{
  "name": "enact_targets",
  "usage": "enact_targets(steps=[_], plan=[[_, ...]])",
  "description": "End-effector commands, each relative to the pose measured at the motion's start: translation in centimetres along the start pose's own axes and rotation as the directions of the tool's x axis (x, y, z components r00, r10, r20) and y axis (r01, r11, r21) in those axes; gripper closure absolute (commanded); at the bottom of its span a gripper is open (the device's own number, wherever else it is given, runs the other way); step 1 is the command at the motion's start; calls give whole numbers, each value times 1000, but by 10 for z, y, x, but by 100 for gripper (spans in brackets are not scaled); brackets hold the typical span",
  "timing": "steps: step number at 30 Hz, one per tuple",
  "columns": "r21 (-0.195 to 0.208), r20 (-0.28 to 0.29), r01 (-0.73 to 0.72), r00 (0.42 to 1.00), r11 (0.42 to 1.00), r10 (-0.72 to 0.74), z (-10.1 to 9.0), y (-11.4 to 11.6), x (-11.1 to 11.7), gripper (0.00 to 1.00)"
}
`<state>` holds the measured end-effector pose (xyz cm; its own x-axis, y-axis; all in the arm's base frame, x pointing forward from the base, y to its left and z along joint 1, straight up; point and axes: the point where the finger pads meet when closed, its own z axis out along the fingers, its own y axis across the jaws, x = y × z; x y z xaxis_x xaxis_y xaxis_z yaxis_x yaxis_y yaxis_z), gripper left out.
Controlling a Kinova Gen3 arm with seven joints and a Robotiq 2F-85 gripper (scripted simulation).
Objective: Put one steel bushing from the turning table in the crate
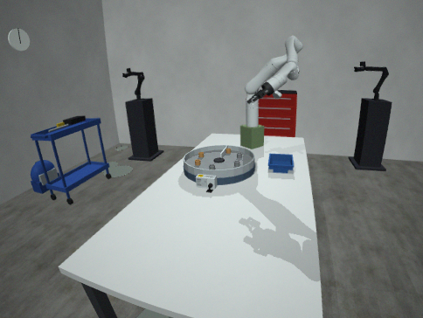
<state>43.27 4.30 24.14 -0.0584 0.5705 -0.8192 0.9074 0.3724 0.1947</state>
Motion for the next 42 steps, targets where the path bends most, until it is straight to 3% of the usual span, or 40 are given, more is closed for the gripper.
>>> enact_targets(steps=[1, 6, 11, 23, 28, 40, 42], plan=[[2, -15, -12, 1000, 1000, 12, 0, 1, -2, 0], [2, -15, -12, 1000, 1000, 12, 0, 1, -2, 0], [66, -248, -13, 968, 998, 28, 0, 1, -2, 0], [66, -248, -13, 968, 998, 28, 0, 1, -2, 0], [128, -467, 2, 882, 992, 58, 0, 1, -2, 0], [128, -467, 2, 882, 992, 58, 0, 1, -2, 0], [149, -548, 13, 834, 989, 72, -1, 1, -1, 0]])
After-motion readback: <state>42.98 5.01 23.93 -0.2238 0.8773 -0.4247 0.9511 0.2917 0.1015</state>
